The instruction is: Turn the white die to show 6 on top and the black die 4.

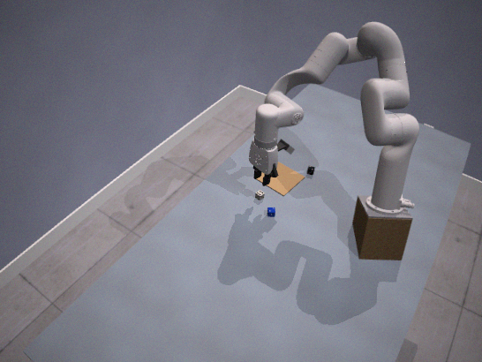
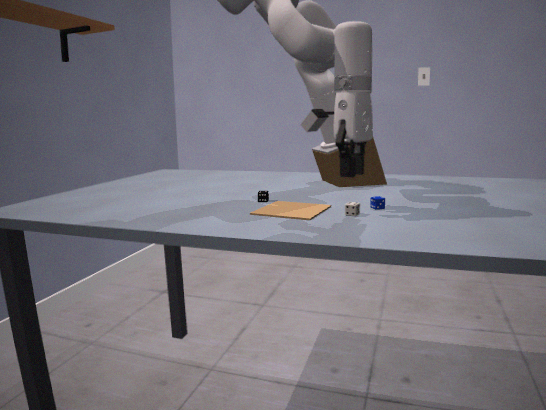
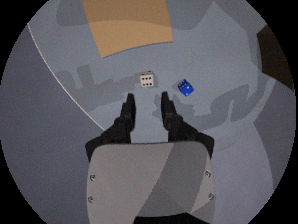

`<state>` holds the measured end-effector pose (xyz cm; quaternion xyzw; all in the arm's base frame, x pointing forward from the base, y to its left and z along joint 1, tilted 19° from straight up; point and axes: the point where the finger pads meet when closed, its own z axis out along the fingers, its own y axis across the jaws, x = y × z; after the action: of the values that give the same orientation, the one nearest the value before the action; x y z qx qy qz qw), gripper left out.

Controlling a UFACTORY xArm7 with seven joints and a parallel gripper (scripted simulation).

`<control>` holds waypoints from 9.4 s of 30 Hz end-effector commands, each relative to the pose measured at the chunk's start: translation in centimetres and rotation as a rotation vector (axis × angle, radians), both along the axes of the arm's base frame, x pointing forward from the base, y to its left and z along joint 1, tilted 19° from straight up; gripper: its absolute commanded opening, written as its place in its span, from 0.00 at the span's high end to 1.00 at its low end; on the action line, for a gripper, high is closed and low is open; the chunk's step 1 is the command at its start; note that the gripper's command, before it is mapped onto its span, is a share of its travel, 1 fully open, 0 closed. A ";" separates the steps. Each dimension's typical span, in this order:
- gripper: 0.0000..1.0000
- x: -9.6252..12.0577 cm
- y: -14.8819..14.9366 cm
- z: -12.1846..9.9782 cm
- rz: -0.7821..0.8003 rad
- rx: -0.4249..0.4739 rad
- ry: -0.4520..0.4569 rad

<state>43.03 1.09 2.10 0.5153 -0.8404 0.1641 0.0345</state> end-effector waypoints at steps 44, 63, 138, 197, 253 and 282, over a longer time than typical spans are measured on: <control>0.58 0.5 -0.8 -2.8 0.001 0.000 -0.004; 0.58 0.7 -1.4 -4.8 0.001 0.000 -0.004; 0.58 0.9 -1.4 -5.0 0.001 0.000 -0.004; 0.58 1.2 -2.3 -7.8 0.001 0.000 -0.004; 0.79 1.2 -2.3 -7.8 0.001 0.000 -0.004; 0.79 0.2 0.6 0.8 0.001 0.000 -0.004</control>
<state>43.31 1.12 1.22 0.5146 -0.8403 0.1671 0.0341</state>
